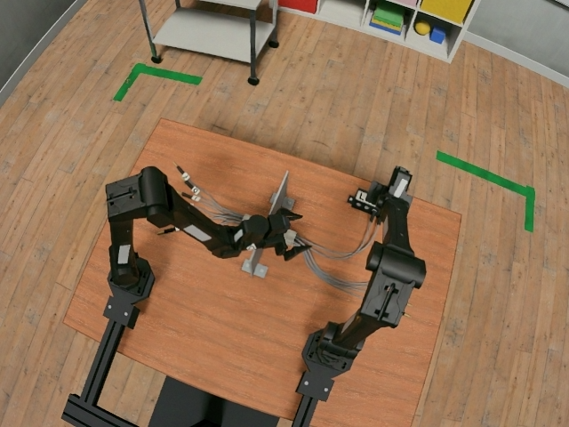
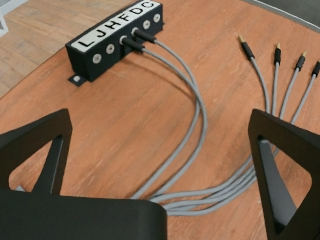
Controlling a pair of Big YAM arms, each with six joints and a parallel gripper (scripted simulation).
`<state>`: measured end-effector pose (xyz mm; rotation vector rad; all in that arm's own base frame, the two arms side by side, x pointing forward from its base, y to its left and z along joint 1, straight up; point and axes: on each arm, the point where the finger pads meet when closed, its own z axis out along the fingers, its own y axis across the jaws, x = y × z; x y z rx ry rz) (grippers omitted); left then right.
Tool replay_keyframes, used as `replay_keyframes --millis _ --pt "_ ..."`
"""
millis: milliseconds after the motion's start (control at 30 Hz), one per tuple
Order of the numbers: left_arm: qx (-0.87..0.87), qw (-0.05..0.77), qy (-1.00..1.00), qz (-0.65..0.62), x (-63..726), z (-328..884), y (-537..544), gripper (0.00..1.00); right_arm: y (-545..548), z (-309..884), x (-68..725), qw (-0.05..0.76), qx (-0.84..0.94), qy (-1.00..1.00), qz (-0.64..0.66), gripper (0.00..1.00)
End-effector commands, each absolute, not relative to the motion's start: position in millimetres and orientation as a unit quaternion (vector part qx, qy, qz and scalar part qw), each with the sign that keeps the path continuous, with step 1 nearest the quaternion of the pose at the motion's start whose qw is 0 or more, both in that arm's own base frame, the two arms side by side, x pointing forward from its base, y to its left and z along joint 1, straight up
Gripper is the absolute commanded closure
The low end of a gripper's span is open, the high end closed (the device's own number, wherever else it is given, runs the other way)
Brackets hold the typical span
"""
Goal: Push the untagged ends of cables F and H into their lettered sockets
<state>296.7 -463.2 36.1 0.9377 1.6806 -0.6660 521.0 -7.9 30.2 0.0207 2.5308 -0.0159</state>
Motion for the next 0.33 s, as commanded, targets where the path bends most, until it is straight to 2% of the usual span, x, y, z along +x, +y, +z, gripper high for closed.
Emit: replay_keyframes --millis 0,300 --pt "0.384 0.533 0.696 -0.289 299.1 47.3 -469.9 0.0 -7.9 40.5 533.9 0.319 0.001 0.948 -0.007 0.0" --pt "0.384 0.533 0.696 -0.289 299.1 47.3 -469.9 0.0 -7.8 39.0 531.9 0.315 0.006 0.949 -0.006 0.0"
